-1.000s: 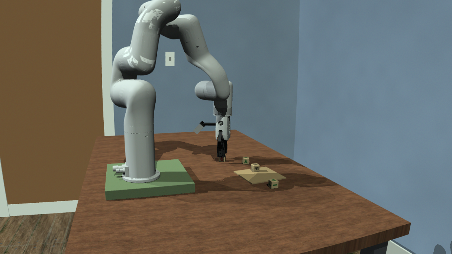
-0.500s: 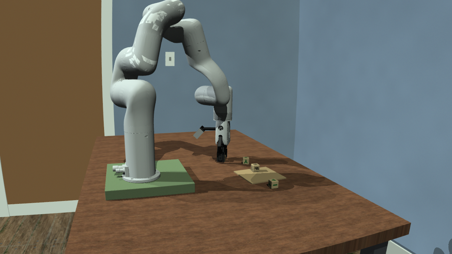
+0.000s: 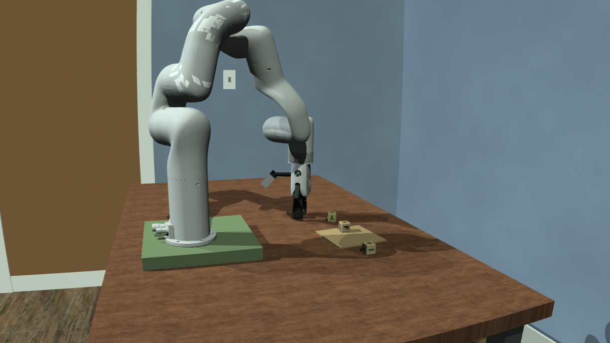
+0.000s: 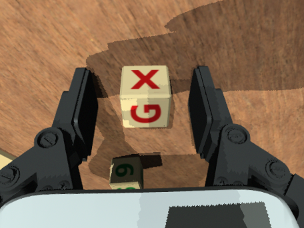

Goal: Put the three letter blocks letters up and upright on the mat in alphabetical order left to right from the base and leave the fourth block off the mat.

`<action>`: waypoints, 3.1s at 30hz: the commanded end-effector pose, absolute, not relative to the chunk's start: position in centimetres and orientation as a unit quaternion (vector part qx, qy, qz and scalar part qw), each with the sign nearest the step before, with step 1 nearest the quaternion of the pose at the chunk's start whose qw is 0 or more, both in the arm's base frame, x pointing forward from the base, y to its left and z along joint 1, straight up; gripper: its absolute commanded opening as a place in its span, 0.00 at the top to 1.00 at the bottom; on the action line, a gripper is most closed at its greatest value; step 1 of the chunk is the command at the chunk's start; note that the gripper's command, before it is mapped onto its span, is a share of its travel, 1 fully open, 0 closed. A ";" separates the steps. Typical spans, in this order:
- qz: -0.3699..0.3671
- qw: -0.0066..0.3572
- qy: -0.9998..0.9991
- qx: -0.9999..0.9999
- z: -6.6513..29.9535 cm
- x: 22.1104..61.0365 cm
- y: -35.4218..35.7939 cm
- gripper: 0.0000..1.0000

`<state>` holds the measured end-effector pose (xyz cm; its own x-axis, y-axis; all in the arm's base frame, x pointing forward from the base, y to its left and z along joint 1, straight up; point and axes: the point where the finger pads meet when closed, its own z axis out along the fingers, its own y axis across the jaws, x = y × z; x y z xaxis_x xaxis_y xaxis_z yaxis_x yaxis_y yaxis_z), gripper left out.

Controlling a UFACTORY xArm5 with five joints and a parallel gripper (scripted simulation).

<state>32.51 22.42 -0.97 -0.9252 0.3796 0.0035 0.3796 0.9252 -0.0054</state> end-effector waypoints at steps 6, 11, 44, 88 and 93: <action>0.001 0.001 -0.981 -0.193 -0.9 32.6 22.5 0.37; 0.001 0.001 -0.981 -0.193 -0.9 32.6 22.5 0.37; 0.001 0.001 -0.981 -0.193 -0.9 32.6 22.5 0.79; 0.001 0.001 -0.981 -0.193 4.9 32.6 22.5 0.79; 0.001 0.001 -0.981 -0.193 8.0 32.6 22.5 0.79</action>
<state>32.67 22.54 5.88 -0.9252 0.3796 0.0013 0.3796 0.9252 -0.0020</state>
